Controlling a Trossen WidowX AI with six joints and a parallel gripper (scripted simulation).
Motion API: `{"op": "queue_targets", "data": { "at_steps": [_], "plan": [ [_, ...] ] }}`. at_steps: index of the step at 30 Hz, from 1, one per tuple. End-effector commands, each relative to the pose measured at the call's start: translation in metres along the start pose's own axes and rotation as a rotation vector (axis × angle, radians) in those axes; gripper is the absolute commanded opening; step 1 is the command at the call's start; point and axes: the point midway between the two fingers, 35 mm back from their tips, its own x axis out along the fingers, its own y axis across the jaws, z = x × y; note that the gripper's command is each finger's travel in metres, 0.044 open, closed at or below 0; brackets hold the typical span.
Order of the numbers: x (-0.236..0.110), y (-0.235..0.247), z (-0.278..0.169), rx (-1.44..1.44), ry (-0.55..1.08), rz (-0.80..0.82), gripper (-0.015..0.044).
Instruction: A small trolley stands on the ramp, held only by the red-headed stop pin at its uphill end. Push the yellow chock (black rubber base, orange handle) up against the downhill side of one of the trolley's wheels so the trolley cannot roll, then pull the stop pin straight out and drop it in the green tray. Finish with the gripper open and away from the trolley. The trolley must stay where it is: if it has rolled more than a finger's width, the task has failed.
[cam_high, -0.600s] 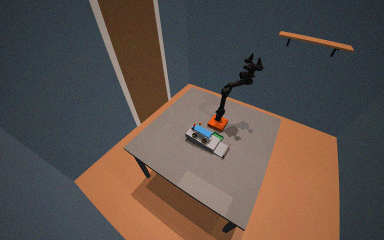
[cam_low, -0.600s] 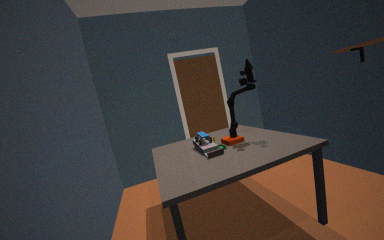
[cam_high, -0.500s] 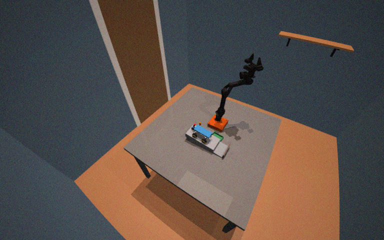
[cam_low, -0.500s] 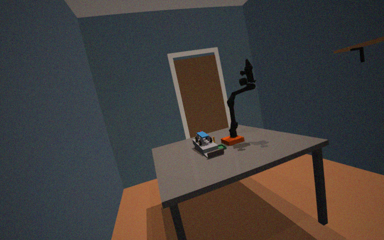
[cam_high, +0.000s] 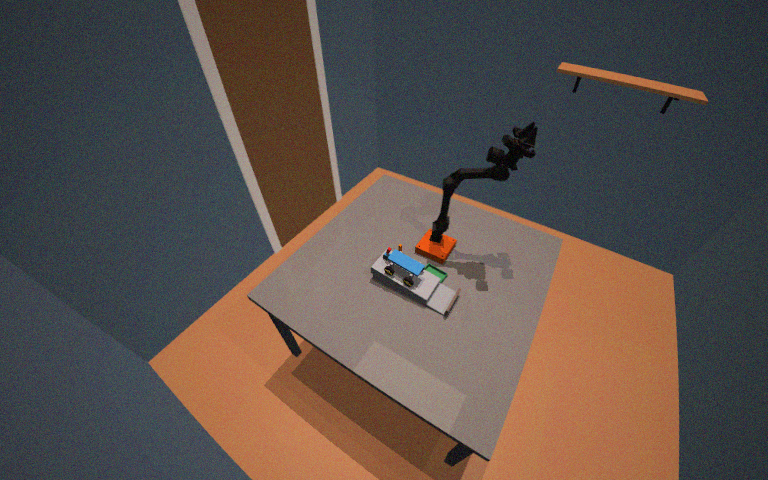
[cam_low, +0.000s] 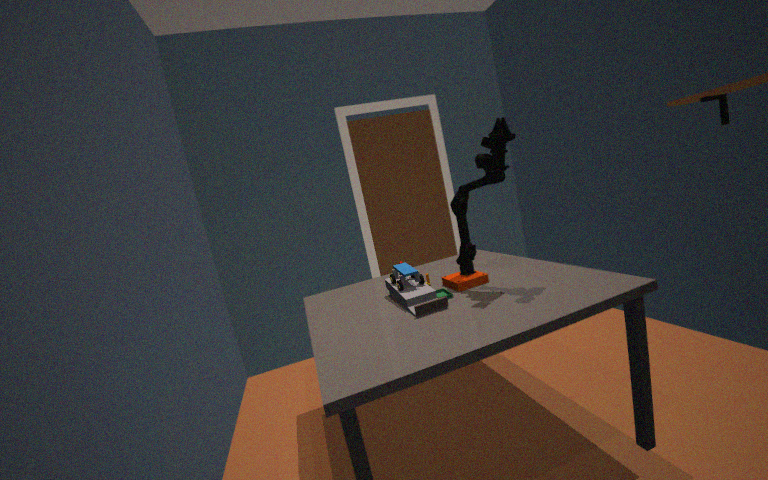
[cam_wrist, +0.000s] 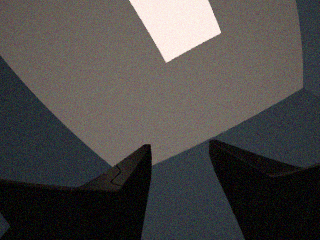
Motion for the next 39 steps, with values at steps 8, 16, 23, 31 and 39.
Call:
{"op": "queue_targets", "data": {
  "at_steps": [8,16,23,31,39],
  "plan": [
    [-0.012,-0.090,-0.029,-0.438,0.237,-0.071,0.0190],
    [-0.034,-0.166,-0.034,-0.734,0.428,-0.140,0.0190],
    [-0.063,-0.232,-0.023,-0.972,0.608,-0.211,0.0190],
    [-0.106,-0.305,0.007,-1.213,0.833,-0.304,0.0190],
    [-0.163,-0.365,0.050,-1.407,1.097,-0.417,0.0190]
  ]
}}
